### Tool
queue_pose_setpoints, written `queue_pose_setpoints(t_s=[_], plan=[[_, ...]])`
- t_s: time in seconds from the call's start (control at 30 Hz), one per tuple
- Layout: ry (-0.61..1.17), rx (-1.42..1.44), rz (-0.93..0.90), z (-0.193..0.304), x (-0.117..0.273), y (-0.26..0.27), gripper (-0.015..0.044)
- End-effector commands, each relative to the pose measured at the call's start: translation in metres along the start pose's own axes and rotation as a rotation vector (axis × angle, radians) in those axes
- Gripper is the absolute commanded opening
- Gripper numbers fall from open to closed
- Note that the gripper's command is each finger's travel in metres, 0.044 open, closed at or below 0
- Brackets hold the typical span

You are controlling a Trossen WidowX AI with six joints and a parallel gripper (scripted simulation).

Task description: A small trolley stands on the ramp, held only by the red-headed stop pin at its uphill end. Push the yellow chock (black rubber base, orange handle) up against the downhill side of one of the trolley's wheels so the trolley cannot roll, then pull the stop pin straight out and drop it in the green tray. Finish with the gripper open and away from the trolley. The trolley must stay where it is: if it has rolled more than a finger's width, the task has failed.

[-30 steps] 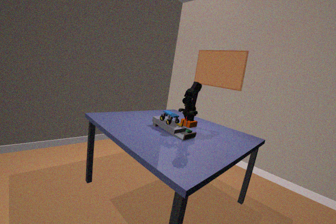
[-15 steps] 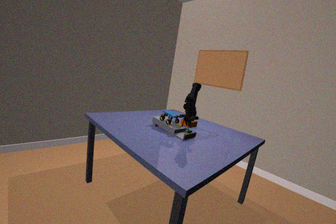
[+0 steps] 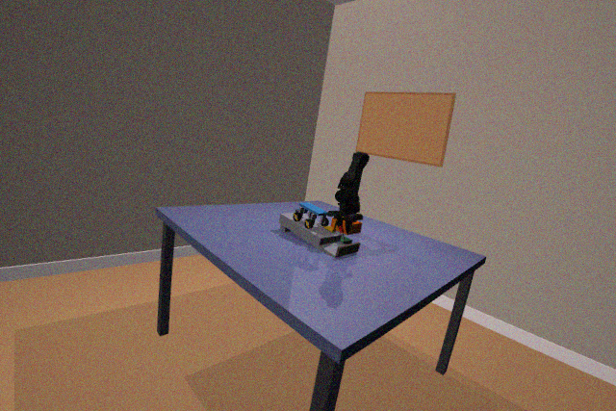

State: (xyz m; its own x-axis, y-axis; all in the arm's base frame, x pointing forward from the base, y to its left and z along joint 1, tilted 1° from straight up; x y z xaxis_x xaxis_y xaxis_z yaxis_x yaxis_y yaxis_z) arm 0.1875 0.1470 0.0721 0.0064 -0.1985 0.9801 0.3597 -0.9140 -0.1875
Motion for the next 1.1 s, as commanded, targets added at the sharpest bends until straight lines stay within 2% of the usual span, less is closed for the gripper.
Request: queue_pose_setpoints(t_s=[0.0,1.07], plan=[[-0.003,0.004,0.005,-0.001,-0.001,0.002,0.019],[-0.003,0.004,0.003,-0.004,-0.005,0.022,0.019]])
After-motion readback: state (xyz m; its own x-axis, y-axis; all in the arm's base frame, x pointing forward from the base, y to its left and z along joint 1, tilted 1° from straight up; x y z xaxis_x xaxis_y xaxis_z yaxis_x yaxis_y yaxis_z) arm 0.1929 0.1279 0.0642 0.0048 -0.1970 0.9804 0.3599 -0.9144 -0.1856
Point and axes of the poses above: the point midway between the two fingers, 35 mm back from their tips, its own x axis back along the fingers, its own y axis across the jaws, z = x × y, the point moved 4 cm from there along x, back along the fingers, and after that the axes turned 15 degrees about x, right-handed, at the moved point
